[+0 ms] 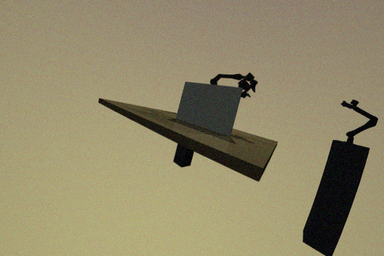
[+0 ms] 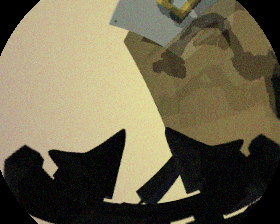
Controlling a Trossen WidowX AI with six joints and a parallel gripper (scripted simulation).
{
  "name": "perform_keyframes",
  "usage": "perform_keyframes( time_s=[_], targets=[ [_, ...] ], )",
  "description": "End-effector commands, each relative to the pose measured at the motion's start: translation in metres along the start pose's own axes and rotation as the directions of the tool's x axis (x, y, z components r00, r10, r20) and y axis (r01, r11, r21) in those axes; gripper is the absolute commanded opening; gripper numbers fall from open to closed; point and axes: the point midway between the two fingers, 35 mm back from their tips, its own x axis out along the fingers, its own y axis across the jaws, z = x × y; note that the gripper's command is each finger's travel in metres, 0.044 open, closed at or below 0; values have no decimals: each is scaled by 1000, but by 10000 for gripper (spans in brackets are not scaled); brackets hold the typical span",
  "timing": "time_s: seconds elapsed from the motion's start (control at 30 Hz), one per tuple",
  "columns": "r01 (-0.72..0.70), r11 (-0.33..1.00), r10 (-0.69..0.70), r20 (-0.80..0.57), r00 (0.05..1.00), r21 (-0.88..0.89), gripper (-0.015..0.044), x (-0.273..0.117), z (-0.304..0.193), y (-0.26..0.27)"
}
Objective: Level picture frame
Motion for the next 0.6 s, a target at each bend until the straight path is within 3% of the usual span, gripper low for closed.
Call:
perform_keyframes(
  time_s=[0.0, 0.27, 0.57],
  targets=[
    [-80, 996, 73, 174, 982, 33, 260, 6, 25, -19],
    [-283, 959, 223, 560, 798, 22, 260, 9, 94, -75],
    [-483, 869, 334, 849, 409, -109, 260, -16, 180, -147]
  ],
)
